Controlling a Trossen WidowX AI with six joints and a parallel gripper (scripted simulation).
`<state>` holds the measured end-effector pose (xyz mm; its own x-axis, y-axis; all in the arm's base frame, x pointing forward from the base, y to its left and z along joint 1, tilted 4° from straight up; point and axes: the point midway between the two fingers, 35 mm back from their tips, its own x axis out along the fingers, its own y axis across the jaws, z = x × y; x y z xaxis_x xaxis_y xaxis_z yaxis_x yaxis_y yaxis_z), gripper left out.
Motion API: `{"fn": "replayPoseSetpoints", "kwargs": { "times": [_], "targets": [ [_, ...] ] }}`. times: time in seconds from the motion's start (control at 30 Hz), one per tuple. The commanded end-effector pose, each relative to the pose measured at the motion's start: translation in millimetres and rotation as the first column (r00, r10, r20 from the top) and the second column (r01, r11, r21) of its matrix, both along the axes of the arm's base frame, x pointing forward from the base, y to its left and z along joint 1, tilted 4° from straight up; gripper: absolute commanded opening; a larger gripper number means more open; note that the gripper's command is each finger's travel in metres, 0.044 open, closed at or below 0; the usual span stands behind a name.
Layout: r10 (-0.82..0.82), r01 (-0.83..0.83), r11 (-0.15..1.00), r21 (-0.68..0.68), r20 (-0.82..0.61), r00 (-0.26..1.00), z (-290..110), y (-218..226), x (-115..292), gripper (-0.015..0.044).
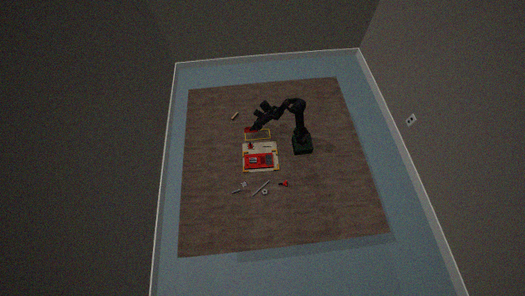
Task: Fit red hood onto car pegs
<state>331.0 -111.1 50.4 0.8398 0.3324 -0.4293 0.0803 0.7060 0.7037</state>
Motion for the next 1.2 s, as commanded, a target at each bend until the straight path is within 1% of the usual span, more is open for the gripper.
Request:
{"fn": "replayPoseSetpoints", "kwargs": {
  "times": [0.0,0.27,0.57,0.77,0.87,0.97,1.17],
  "targets": [
    [-0.047,0.051,0.993,0.102,-0.04,0.998,0.3,0.5,-0.1,0.0],
    [-0.121,0.151,0.952,0.267,-0.124,0.985,0.2,0.5,-0.1,0.0],
    [-0.184,0.27,0.861,0.43,-0.232,0.955,0.2,0.5,-0.2,0.0],
    [-0.211,0.35,0.778,0.522,-0.308,0.928,0.2,0.5,-0.2,0.0],
    [-0.215,0.365,0.76,0.538,-0.322,0.922,0.1,0.5,-0.2,0.0],
    [-0.223,0.401,0.714,0.574,-0.358,0.907,-0.3,0.5,-0.3,0.0],
    [-0.23,0.489,0.587,0.645,-0.446,0.865,-2.2,0.2,-0.7,0.0]
  ]
}}
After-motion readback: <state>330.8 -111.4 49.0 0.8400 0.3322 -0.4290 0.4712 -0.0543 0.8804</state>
